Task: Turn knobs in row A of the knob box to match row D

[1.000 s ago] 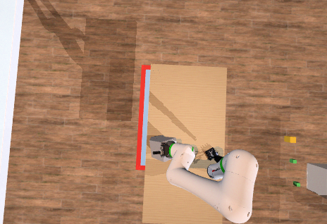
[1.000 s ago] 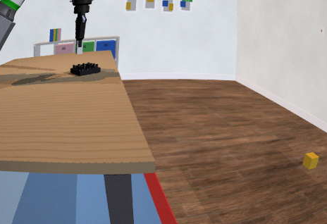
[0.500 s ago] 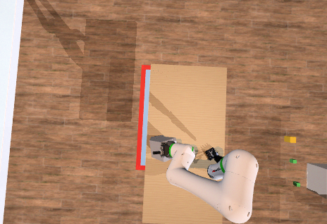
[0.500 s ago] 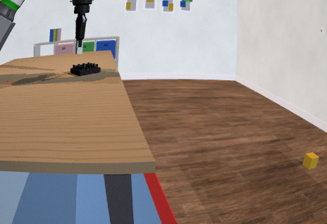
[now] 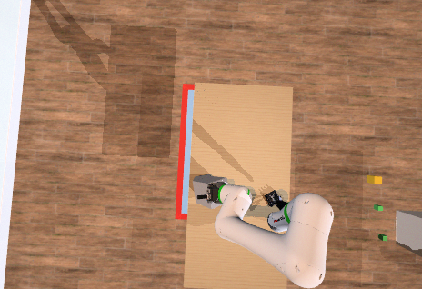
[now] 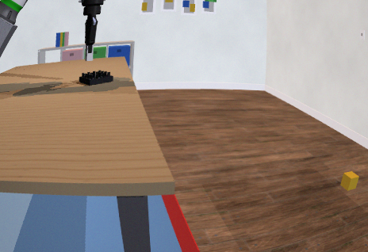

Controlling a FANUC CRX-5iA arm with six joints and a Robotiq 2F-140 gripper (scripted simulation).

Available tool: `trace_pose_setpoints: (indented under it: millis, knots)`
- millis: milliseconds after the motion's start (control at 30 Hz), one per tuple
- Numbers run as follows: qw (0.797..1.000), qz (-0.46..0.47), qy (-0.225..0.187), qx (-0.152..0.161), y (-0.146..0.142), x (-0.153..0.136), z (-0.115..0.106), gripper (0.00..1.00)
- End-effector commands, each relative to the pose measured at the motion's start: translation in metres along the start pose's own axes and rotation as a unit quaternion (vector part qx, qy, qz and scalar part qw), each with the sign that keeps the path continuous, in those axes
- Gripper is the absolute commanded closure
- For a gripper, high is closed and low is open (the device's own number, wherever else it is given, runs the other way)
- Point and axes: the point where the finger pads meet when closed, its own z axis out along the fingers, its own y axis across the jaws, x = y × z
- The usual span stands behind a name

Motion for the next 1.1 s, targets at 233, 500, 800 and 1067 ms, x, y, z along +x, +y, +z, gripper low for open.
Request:
trace_pose_setpoints:
  millis: [233, 500, 800, 1067]
  knots:
    - [1.0, 0.0, 0.0, 0.0, 0.0, 0.0, 0.001, 0.88]
    - [1.0, 0.0, 0.0, 0.0, 0.0, 0.0, 0.006, 0.88]
    - [1.0, 0.0, 0.0, 0.0, 0.0, 0.001, 0.016, 0.88]
    - [1.0, 0.0, 0.0, 0.0, 0.0, 0.001, 0.024, 0.88]
